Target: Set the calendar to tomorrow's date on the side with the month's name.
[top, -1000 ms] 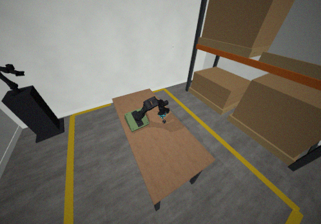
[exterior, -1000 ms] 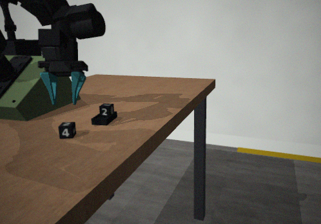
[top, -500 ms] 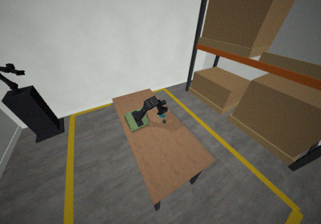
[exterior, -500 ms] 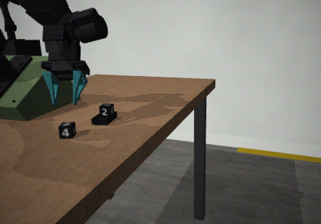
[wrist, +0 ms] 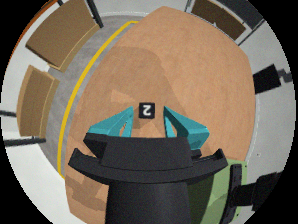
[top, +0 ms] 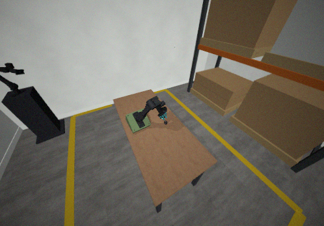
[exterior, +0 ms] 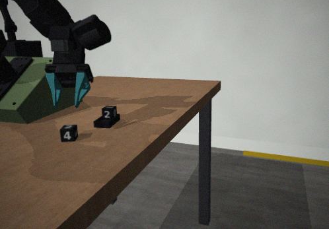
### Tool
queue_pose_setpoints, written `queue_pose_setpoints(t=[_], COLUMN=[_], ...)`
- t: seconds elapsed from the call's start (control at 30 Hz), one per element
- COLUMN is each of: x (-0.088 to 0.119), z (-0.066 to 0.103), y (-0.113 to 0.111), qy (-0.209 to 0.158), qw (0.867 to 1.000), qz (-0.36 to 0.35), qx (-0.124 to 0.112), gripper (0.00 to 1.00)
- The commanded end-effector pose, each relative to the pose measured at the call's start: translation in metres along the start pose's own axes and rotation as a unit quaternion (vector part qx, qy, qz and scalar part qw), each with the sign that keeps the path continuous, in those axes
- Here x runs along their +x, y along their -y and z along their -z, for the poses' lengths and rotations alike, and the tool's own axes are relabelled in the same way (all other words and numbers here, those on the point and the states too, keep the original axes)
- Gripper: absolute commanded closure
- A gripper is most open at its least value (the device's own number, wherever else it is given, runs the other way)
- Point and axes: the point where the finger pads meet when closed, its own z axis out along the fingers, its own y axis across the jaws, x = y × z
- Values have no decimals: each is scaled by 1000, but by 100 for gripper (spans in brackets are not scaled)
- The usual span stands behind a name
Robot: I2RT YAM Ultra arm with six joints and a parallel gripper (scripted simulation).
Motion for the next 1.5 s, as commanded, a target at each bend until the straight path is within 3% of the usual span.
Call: queue_pose_setpoints(t=[0.0, 0.8, 1.47], x=[-10, -7, 12], z=[4, 0, -20], y=[-3, -4, -4], qy=[21, 21, 22], qw=[1000, 1000, 1000], qz=[-15, -15, -15], qx=[-1, -1, -1], gripper=[53, 53, 53])
